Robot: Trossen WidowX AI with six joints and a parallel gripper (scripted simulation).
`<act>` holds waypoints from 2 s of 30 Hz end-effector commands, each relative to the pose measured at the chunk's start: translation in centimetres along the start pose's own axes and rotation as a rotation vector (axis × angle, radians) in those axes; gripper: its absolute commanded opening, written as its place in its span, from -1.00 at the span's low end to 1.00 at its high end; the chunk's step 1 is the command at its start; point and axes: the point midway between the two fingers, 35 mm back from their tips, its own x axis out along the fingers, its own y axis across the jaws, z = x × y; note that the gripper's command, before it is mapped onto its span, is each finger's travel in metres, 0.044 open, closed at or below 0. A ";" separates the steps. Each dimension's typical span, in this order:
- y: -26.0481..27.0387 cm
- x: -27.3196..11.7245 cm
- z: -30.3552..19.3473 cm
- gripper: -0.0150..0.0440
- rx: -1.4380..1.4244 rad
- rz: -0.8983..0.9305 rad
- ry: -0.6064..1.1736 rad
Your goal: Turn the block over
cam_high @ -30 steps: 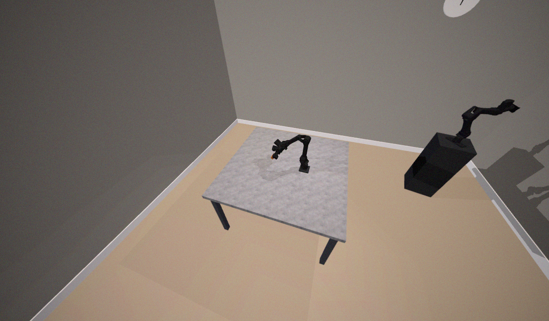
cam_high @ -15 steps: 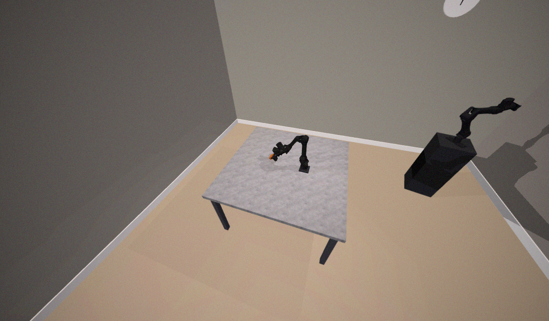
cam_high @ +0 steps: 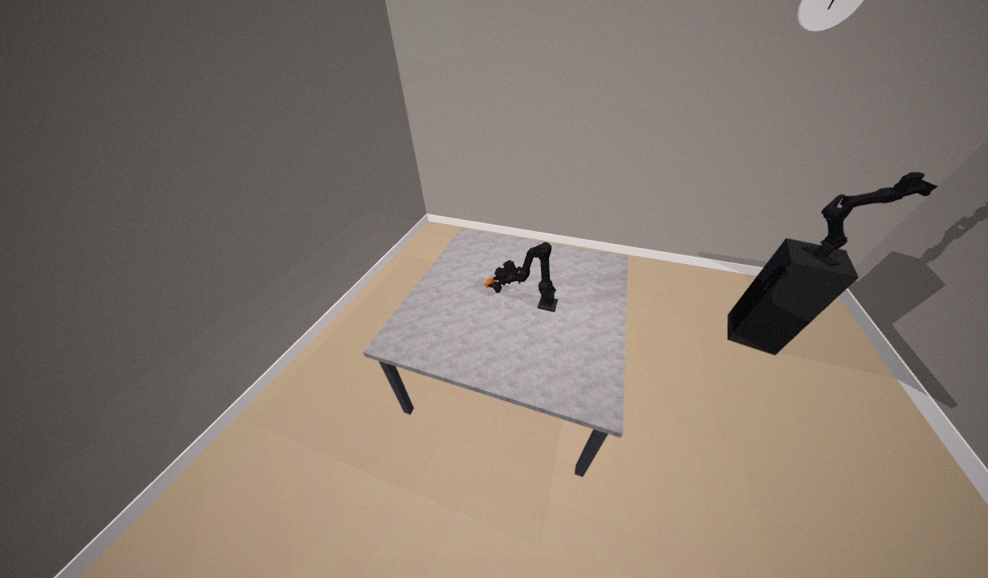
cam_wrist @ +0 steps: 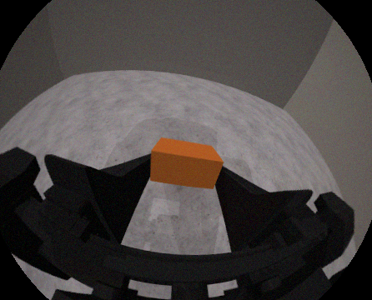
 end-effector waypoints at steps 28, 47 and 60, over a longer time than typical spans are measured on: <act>0.3 -1.4 -0.5 -0.05 0.004 0.006 -0.104; 0.3 -1.4 -0.5 1.00 0.004 0.006 -0.104; 0.3 -1.4 -0.5 1.00 0.004 0.006 -0.104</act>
